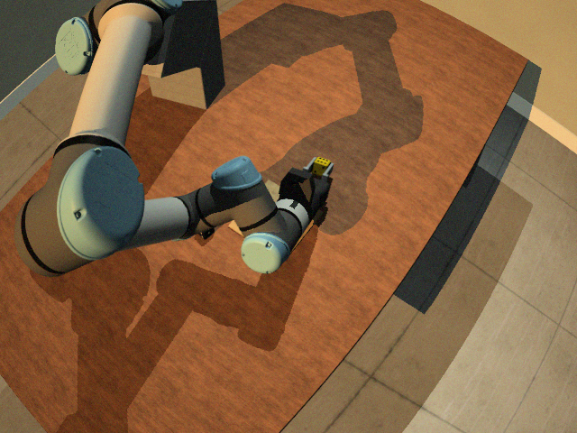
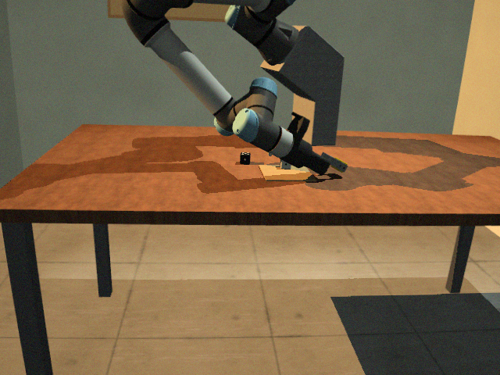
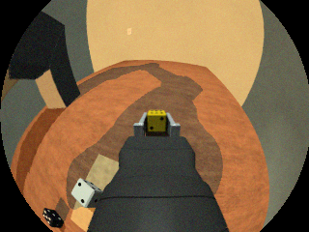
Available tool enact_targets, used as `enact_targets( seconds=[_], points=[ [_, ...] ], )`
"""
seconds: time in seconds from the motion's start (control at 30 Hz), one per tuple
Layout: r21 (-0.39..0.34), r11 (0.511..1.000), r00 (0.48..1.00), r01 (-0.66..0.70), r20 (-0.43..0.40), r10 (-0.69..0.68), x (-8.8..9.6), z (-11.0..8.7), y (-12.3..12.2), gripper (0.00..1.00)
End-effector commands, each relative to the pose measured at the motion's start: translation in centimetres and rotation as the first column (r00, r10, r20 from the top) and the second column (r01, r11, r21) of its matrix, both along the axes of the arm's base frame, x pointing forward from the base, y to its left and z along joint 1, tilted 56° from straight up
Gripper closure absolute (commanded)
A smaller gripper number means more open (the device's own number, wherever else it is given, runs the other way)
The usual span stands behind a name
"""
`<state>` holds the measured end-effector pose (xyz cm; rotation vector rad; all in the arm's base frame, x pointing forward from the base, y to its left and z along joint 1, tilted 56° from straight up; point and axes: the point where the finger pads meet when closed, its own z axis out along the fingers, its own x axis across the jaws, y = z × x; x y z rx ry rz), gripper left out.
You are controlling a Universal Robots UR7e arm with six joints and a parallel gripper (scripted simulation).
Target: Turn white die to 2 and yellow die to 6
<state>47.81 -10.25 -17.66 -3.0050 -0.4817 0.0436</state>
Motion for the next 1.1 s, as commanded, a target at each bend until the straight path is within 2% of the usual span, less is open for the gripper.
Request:
enact_targets(
  seconds=[0.0,1.07],
  points=[
    [0.000,1.000,1.000,-0.001,0.000,0.001,0.08,-0.12,-0.17,0.43],
    [0.000,1.000,1.000,-0.001,0.000,0.001,0.24,-0.46,-0.65,0.43]
  ],
)
